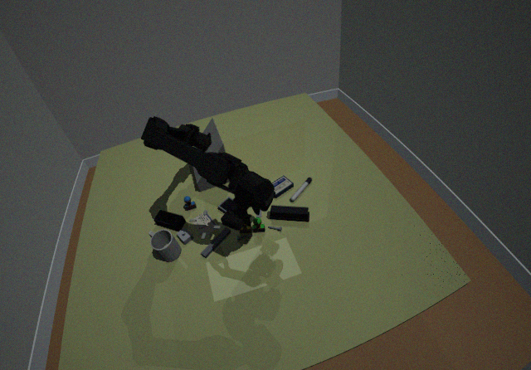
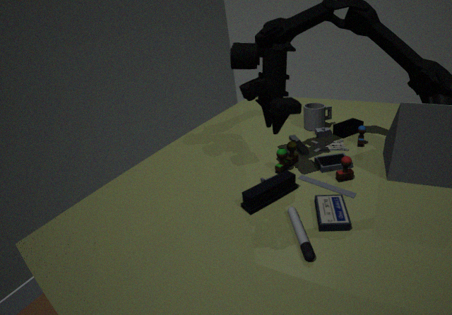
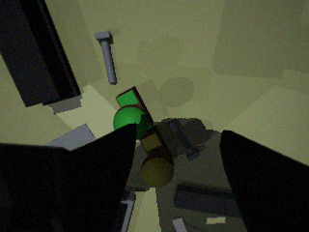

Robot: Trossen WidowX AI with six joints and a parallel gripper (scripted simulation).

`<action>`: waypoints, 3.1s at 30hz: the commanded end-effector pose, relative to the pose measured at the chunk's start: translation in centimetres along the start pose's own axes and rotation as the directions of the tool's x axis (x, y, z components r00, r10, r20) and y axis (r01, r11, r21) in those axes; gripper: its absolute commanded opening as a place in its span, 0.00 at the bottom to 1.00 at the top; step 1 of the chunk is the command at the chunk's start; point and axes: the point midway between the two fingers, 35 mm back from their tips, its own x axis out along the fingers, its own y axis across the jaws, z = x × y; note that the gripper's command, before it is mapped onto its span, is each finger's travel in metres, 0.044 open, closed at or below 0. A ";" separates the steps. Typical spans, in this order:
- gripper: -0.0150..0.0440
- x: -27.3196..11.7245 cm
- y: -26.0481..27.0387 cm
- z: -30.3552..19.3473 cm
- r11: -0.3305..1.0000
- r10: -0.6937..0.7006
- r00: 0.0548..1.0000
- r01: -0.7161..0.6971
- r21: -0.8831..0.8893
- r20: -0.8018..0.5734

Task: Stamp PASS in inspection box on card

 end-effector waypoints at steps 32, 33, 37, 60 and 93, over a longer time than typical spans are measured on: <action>0.63 5.2 2.8 -1.3 0.999 0.032 0.994 -0.036 -0.035 -0.107; 0.63 5.4 2.8 -1.3 0.999 0.032 0.994 -0.036 -0.035 -0.107; 0.63 6.0 2.9 -1.4 0.999 0.032 0.994 -0.036 -0.035 -0.107; 0.53 8.3 3.1 -1.7 0.999 0.035 0.994 -0.038 -0.029 -0.104; 0.25 7.4 3.1 -1.5 0.999 0.033 0.994 -0.037 -0.029 -0.102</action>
